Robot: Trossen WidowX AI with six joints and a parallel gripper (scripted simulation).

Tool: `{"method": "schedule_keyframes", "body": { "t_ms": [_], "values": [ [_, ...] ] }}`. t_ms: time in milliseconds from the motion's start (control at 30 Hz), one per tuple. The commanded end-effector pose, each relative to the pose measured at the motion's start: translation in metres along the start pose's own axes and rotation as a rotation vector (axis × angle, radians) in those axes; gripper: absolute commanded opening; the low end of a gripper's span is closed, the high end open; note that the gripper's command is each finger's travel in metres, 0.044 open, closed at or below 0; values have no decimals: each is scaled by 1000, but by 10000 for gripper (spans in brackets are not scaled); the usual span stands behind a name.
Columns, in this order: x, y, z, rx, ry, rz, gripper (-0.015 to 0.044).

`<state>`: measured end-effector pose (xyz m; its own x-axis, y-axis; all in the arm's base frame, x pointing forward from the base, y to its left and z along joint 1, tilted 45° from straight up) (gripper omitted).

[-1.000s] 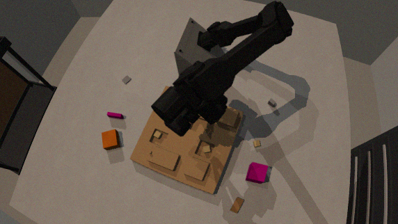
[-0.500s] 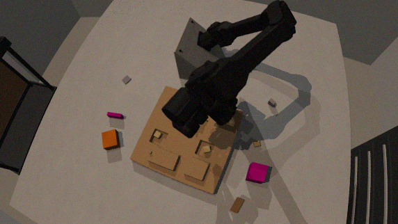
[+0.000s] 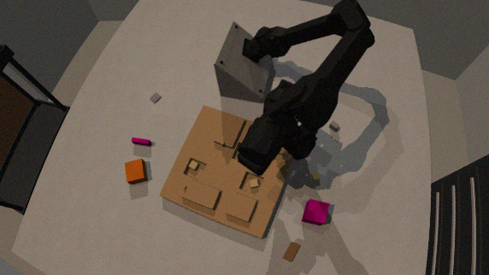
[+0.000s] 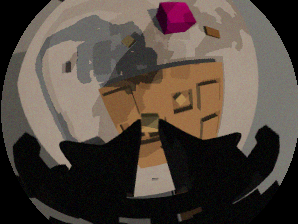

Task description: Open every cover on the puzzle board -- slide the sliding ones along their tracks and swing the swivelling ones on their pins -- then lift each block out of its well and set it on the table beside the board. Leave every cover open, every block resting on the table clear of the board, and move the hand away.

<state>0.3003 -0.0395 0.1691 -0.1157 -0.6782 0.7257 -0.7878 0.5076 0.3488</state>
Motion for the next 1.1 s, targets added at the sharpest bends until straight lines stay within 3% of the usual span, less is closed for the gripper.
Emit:
{"method": "schedule_keyframes", "body": {
  "t_ms": [0, 1067],
  "values": [
    [3, 11, -16, 2, -7, 8, 80],
    [8, 106, -91, 5, -36, -11, 80]
  ]
}}
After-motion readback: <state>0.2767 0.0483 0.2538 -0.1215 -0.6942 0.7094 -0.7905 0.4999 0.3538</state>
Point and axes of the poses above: the point midway between the two fingers, 35 mm back from their tips, its own x axis back along the fingers, its own y axis across the jaws, z = x × y, the point moved 6 cm from there along x, back along the fingers, and after that the axes turned 8 degrees about -x, right-handed, at the moved point
